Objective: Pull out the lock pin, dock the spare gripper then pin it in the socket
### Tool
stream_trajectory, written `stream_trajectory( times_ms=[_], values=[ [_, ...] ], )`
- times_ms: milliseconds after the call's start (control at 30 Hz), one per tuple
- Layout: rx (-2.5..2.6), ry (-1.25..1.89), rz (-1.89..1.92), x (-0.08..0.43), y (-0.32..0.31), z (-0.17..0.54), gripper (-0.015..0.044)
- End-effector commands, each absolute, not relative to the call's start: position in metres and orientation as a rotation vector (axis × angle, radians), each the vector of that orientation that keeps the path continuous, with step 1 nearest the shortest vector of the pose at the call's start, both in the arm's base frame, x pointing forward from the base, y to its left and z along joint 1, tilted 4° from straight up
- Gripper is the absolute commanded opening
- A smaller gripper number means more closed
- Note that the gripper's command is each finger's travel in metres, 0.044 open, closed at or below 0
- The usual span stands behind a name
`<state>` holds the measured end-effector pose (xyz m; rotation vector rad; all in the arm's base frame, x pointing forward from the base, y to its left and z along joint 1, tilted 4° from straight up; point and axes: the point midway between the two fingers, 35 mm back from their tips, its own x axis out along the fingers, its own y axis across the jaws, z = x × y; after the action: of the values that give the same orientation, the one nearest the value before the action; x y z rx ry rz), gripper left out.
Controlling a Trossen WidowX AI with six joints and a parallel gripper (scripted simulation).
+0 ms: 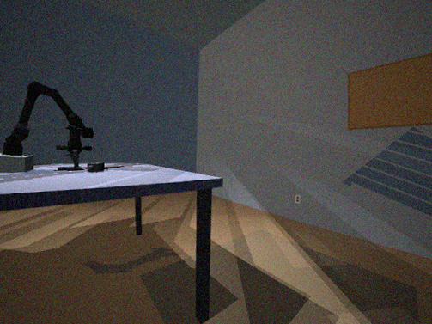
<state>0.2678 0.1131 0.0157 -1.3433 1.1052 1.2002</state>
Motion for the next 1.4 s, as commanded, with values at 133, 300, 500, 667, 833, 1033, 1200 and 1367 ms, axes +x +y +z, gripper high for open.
stream_trajectory(
  times_ms=[133, 300, 500, 667, 833, 1033, 1200, 1367],
  values=[
    [-1.276, 1.037, 1.263, 0.267, 0.117, 0.021, 0.0000],
    [-1.241, 0.996, 1.296, 0.266, 0.121, 0.025, 0.0000],
    [-1.239, 0.989, 1.304, 0.266, 0.124, 0.026, 0.0000],
    [-1.238, 0.987, 1.306, 0.266, 0.128, 0.028, 0.0000],
    [-1.239, 0.986, 1.306, 0.265, 0.132, 0.029, 0.0000],
    [-1.239, 0.986, 1.304, 0.265, 0.136, 0.029, 0.0000],
    [-1.240, 0.986, 1.303, 0.264, 0.140, 0.029, 0.0000],
    [-1.240, 0.987, 1.302, 0.264, 0.145, 0.029, 0.0000]
  ],
)
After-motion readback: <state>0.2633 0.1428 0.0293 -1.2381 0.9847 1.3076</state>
